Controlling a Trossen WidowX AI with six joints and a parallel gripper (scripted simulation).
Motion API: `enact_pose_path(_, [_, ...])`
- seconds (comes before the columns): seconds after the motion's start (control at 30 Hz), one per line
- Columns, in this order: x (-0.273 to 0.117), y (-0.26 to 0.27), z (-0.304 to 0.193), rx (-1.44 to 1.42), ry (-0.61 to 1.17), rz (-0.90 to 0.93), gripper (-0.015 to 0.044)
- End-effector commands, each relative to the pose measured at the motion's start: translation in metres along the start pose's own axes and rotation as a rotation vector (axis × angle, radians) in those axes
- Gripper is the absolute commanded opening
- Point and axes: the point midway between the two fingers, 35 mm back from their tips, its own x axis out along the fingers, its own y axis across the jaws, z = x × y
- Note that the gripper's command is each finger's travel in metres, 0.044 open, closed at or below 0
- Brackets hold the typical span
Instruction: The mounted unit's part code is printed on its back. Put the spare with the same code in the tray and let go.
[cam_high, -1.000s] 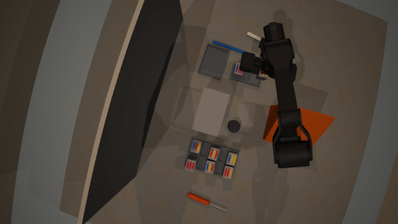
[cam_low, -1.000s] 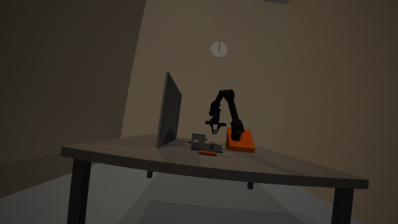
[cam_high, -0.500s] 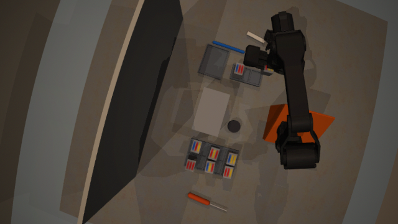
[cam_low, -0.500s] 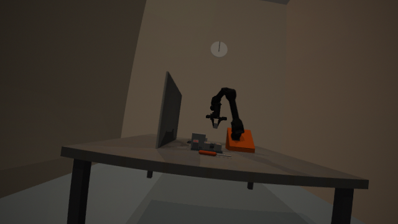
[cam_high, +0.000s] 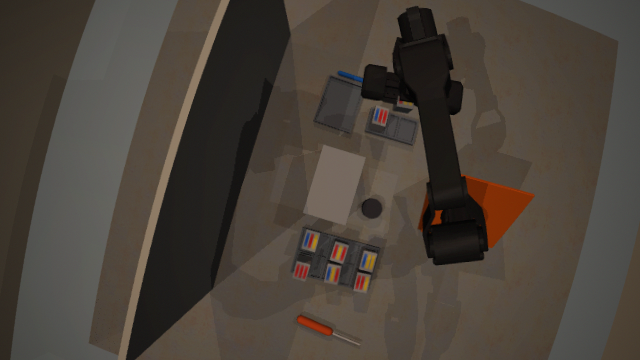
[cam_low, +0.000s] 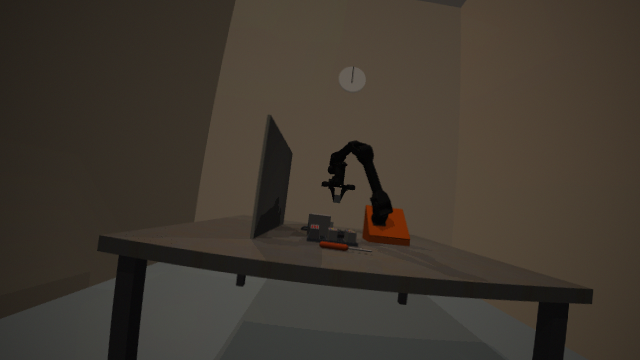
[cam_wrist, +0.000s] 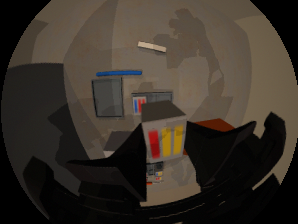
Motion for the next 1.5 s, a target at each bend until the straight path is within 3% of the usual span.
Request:
enact_pose_path(0.0, [0.0,0.016,0.005,0.009,0.006,0.002,0.0])
enact_pose_path(0.9, [0.008,0.125,0.009,0.037,0.023,0.005,0.0])
enact_pose_path(1.47, [0.019,0.129,0.01,0.037,0.023,0.005,0.0])
